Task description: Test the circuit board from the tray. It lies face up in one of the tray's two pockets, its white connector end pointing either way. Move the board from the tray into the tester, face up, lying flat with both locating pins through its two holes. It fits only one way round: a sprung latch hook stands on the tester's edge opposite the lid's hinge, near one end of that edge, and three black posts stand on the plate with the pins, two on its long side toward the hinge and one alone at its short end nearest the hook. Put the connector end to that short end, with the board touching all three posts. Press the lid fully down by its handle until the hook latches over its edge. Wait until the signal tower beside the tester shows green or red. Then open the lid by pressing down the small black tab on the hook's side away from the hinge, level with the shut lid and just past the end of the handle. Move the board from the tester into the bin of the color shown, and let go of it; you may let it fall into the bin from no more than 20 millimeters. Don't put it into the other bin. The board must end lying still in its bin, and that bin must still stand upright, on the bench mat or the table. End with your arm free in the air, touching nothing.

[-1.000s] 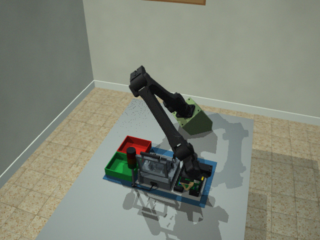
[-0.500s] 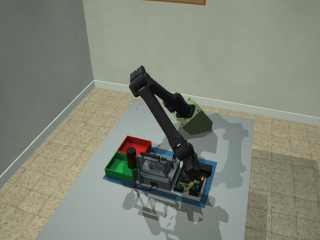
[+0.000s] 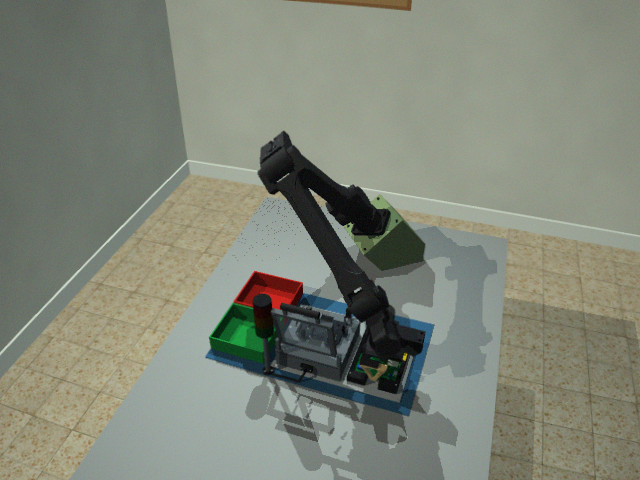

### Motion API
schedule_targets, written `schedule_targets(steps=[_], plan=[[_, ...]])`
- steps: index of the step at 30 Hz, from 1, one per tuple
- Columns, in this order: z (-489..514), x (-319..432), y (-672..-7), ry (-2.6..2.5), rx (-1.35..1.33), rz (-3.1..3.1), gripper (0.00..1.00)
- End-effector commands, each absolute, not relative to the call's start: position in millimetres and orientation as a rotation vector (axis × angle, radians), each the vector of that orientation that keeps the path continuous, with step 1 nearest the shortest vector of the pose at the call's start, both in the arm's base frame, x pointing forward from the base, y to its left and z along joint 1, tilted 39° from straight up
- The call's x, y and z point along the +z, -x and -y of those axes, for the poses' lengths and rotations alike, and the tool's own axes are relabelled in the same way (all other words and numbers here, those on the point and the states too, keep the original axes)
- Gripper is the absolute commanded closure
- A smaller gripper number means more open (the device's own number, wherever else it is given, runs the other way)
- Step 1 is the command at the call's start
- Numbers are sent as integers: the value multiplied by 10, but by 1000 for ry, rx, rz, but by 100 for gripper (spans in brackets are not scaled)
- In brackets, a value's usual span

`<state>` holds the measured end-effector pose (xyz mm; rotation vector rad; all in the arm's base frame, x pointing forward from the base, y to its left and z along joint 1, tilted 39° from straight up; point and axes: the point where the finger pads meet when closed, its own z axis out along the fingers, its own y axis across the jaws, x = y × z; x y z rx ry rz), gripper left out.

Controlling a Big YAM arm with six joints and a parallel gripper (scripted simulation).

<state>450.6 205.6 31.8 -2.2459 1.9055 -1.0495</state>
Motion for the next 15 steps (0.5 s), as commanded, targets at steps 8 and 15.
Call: schedule_targets(steps=[8,15], plan=[[-1995,220,-4542,2255,-1046,-1917,15],[-1995,220,-4542,2255,-1046,-1917,15]])
